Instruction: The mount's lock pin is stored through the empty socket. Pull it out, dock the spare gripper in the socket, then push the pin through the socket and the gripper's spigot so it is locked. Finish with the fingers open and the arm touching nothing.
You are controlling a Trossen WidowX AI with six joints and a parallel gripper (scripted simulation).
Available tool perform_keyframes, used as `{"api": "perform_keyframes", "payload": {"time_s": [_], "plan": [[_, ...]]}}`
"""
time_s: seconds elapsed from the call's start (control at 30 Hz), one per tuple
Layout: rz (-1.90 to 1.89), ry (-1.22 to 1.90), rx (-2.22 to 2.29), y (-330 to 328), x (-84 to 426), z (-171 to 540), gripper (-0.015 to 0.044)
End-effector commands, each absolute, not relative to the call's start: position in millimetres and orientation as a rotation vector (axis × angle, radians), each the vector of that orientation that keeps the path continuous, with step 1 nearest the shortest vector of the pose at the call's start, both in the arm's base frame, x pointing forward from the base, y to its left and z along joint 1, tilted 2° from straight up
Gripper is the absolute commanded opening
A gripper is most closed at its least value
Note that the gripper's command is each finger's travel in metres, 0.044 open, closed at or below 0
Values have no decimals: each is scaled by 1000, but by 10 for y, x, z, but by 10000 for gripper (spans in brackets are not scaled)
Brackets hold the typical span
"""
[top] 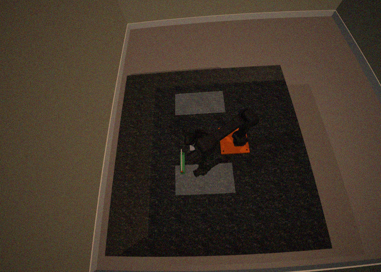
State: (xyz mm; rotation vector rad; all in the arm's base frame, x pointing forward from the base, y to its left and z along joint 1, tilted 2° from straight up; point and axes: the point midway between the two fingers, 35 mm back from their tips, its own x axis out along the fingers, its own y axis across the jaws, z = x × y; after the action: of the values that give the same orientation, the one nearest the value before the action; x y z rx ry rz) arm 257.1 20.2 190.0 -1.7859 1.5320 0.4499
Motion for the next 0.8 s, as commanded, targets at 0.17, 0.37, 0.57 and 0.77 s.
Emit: {"api": "perform_keyframes", "payload": {"time_s": [0.17, 0.37, 0.57, 0.77], "plan": [[443, 1530, -1801, 191, 2619, 1795, 0], [443, 1529, -1801, 190, 2648, 1714, 0], [443, 1529, -1800, 188, 2674, 1632, 0], [442, 1529, -1800, 187, 2701, 1548, 0]]}}
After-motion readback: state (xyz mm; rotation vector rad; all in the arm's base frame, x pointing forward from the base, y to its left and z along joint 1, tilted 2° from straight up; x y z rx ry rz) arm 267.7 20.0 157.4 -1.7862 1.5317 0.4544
